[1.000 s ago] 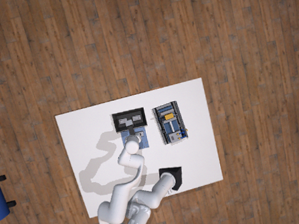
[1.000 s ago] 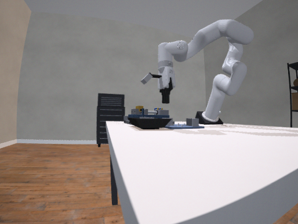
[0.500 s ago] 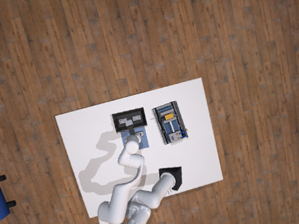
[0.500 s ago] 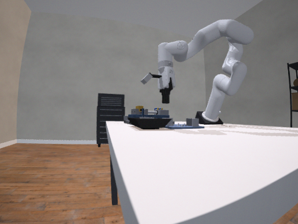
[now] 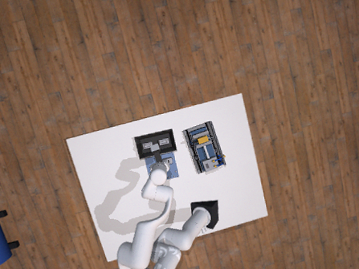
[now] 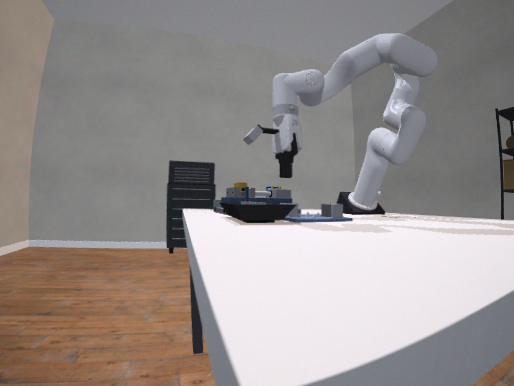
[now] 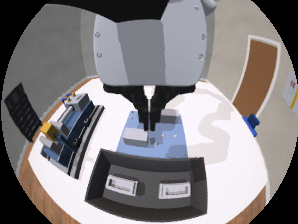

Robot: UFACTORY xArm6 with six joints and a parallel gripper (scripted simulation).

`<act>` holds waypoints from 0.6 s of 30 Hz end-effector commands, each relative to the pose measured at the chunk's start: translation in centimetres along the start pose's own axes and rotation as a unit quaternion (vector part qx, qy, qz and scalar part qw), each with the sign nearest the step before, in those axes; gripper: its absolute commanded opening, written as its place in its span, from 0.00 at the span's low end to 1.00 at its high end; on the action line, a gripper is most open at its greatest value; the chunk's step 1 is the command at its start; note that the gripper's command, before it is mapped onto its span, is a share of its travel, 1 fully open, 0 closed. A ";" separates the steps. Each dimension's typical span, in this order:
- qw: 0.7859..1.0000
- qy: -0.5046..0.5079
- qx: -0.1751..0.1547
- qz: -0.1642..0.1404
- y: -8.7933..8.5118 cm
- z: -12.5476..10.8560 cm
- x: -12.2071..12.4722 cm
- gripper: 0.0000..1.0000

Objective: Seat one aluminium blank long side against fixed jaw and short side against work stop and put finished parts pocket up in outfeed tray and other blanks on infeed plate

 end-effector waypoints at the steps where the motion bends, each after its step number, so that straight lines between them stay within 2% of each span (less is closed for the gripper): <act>1: 1.000 -0.001 0.002 0.000 -0.4 0.1 0.0 0.00; 7: 1.000 -0.001 0.002 0.000 -1.2 0.1 0.0 0.00; 18: 1.000 -0.001 0.002 0.000 -3.7 0.1 0.0 0.00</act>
Point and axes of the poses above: the point where the finger pads meet when closed, its own y axis out along the fingers, its own x axis across the jaws, z = x × y, the point moved 8 cm from there along -y, back along the fingers, and after that the axes turned 1 degree about -y, right-handed, at the moved point
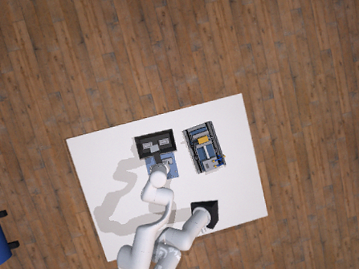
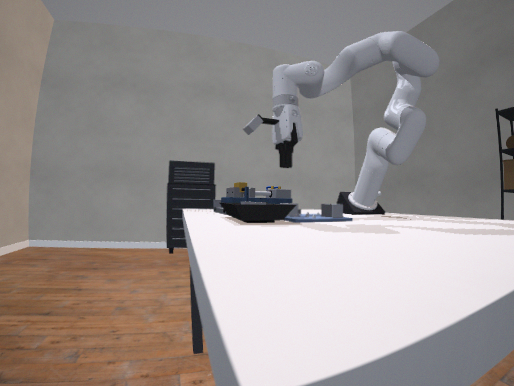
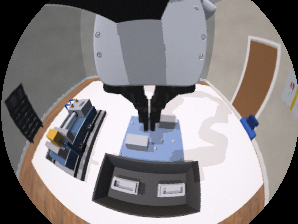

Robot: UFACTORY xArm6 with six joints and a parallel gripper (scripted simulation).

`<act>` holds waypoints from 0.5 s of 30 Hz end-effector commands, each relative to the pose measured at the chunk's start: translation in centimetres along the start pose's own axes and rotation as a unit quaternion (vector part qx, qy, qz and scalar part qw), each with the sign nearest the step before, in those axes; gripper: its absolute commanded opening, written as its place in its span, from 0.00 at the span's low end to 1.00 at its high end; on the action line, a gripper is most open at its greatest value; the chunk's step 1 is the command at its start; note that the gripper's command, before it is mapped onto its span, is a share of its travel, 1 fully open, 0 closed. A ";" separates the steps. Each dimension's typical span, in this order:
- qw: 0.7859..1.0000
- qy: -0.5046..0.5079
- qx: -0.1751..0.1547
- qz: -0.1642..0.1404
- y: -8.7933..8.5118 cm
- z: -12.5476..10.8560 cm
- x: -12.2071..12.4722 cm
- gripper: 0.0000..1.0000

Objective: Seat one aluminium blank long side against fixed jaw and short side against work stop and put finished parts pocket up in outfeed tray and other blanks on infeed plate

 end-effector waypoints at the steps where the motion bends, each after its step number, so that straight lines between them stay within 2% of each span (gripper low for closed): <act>1: 1.000 -0.001 0.001 0.000 -0.8 0.1 0.0 0.00; 9: 1.000 -0.001 0.001 0.000 -2.7 0.1 0.0 0.00; 15: 1.000 -0.001 0.001 0.000 -3.4 0.1 0.0 0.00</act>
Point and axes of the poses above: the point where the finger pads meet when closed, its own y axis out along the fingers, its own x axis across the jaws, z = x × y, the point moved 8 cm from there along -y, back along the fingers, and after that the axes turned 1 degree about -y, right-handed, at the moved point
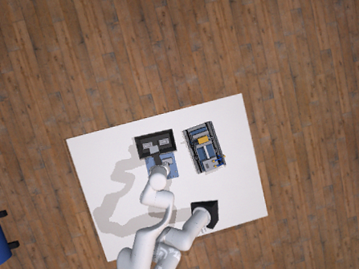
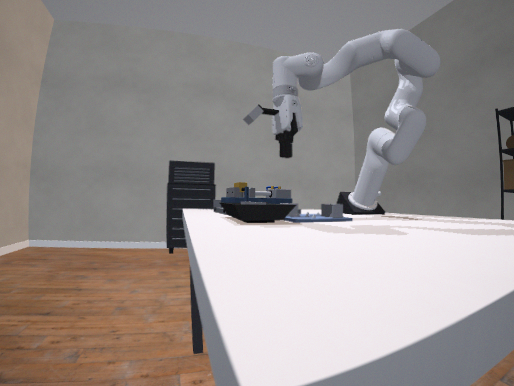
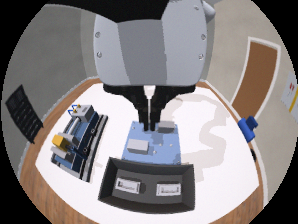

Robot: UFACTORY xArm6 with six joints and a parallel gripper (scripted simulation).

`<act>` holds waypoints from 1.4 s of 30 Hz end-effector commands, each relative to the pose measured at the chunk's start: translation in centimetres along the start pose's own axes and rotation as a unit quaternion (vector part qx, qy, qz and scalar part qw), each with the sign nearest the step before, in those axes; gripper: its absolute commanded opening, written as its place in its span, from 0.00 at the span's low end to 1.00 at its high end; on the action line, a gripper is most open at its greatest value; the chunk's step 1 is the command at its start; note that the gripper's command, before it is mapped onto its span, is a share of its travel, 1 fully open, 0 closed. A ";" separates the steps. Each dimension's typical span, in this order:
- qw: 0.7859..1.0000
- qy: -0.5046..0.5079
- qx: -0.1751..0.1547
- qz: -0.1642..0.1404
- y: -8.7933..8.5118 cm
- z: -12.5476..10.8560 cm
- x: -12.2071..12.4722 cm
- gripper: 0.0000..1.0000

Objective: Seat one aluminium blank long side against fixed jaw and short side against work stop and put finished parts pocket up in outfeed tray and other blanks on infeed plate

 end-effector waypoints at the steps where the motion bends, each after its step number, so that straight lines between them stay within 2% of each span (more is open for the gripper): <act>1: 1.000 -0.001 0.001 0.000 -0.6 0.1 0.0 0.00; 10: 1.000 -0.001 0.001 -0.001 -0.7 0.1 0.1 0.00; 11: 1.000 0.000 0.001 -0.002 -0.7 0.1 0.8 0.00; 13: 1.000 0.000 0.001 -0.006 -0.8 0.2 4.3 0.00; 18: 1.000 0.001 0.000 -0.009 -0.9 0.0 8.0 0.00; 20: 1.000 0.001 0.000 -0.009 -0.9 0.0 8.0 0.00; 21: 1.000 0.001 0.000 -0.010 -1.0 -0.4 10.4 0.00; 25: 1.000 0.001 -0.001 -0.011 -1.0 -0.9 13.3 0.00; 35: 1.000 0.001 -0.001 -0.008 -0.9 -3.8 21.5 0.00; 37: 1.000 0.001 -0.001 -0.008 -0.9 -3.8 21.5 0.00; 38: 1.000 0.001 0.000 -0.005 -0.9 -4.9 23.7 0.00; 42: 1.000 0.000 0.001 -0.002 -0.7 -6.3 26.3 0.00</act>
Point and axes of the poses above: the point where the finger pads meet when closed, its own y axis out along the fingers, its own x axis across the jaws, z = x × y, the point moved 8 cm from there along -y, back along the fingers, and after that the axes turned 1 degree about -y, right-handed, at the moved point
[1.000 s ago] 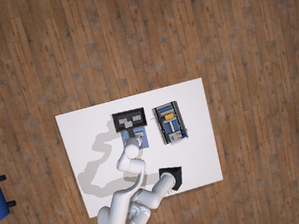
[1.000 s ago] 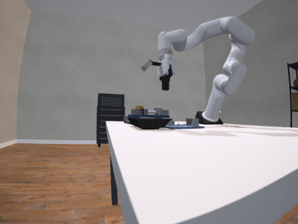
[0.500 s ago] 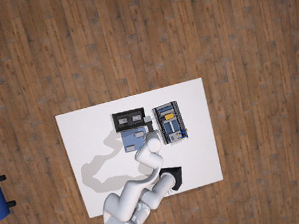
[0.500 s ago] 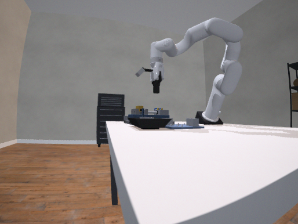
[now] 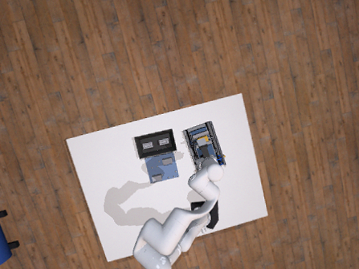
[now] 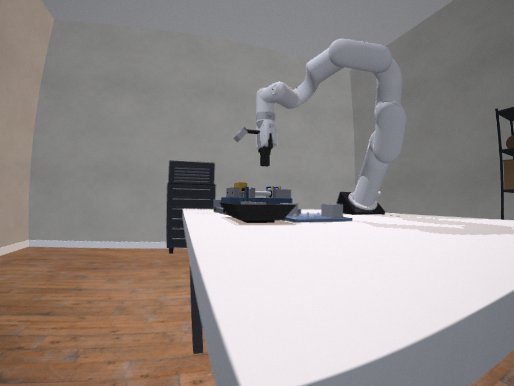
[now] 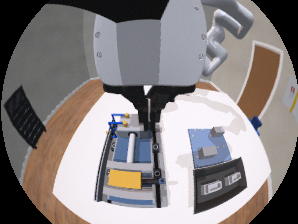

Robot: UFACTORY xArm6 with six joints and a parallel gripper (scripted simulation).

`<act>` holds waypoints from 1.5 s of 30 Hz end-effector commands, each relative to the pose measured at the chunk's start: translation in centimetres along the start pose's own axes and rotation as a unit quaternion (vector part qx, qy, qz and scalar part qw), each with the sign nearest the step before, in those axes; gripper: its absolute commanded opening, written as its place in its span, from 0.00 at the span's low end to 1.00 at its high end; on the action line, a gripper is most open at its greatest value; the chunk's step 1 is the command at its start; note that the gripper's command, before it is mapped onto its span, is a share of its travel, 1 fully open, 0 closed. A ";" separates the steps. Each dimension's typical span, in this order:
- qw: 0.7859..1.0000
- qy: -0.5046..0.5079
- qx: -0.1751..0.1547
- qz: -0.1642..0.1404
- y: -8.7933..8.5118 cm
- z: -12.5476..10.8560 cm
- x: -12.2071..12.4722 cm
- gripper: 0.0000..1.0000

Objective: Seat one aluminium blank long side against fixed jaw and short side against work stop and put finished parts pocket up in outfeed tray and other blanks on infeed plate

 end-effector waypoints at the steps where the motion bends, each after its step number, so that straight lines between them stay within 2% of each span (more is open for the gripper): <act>1: 1.000 -0.002 0.002 0.005 0.1 -1.8 3.8 0.00; 45: 1.000 -0.009 0.003 0.005 0.2 -2.0 4.2 0.00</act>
Point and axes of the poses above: the point where the finger pads meet when closed, its own y axis out along the fingers, its own x axis across the jaws, z = x × y, the point moved 8 cm from there along -y, back along the fingers, and after that the axes turned 1 degree about -y, right-handed, at the moved point
